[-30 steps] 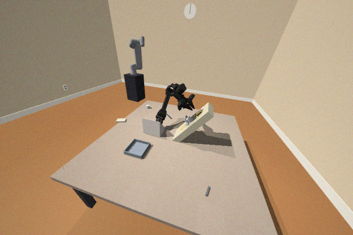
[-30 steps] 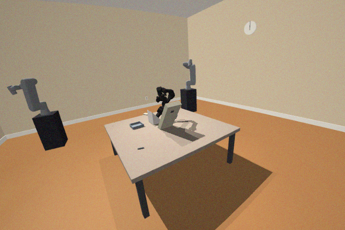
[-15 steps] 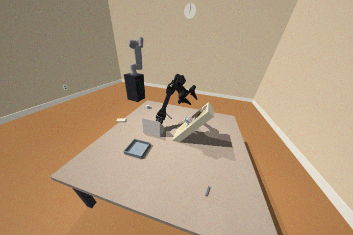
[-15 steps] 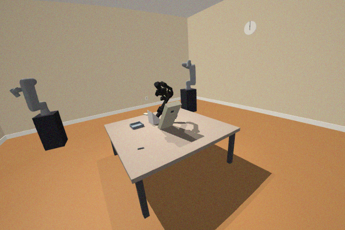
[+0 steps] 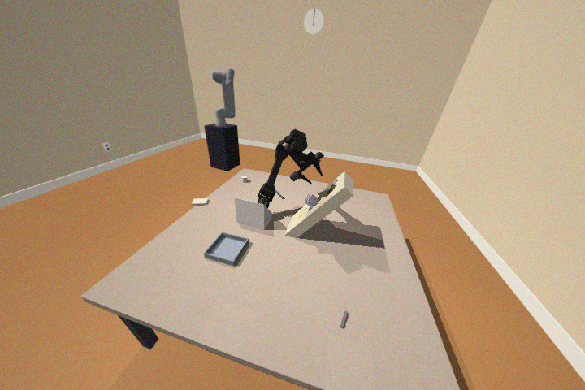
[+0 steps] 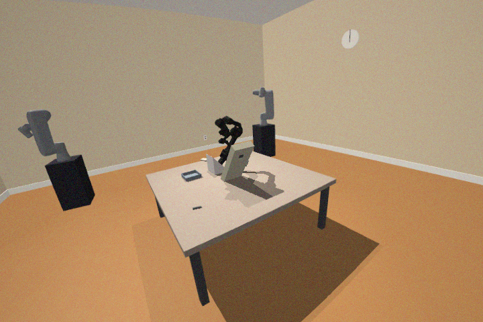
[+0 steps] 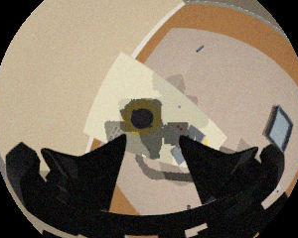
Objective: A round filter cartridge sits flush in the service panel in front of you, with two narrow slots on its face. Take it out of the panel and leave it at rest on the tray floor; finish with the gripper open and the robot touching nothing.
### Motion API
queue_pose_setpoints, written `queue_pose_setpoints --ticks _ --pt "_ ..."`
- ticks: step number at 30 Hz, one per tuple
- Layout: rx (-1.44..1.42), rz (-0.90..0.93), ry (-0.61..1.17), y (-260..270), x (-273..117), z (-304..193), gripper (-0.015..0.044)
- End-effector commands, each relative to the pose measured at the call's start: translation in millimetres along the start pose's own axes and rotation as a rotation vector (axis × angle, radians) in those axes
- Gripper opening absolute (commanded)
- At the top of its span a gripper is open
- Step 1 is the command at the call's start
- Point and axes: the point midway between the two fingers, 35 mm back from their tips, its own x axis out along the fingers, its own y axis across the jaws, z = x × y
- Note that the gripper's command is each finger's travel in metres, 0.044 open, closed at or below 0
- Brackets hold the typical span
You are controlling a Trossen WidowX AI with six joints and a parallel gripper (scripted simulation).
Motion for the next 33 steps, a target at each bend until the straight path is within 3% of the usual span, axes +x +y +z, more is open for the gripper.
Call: queue_pose_setpoints --ticks 1,9,33 --pt "-0.704 -0.122 0.164 -44.6 23.5 -24.2 0.0305" --pt "-1.056 -0.123 0.263 -60.4 29.6 -35.1 0.0305" --pt "-1.059 -0.125 0.263 -63.7 44.7 -36.6 0.0305"
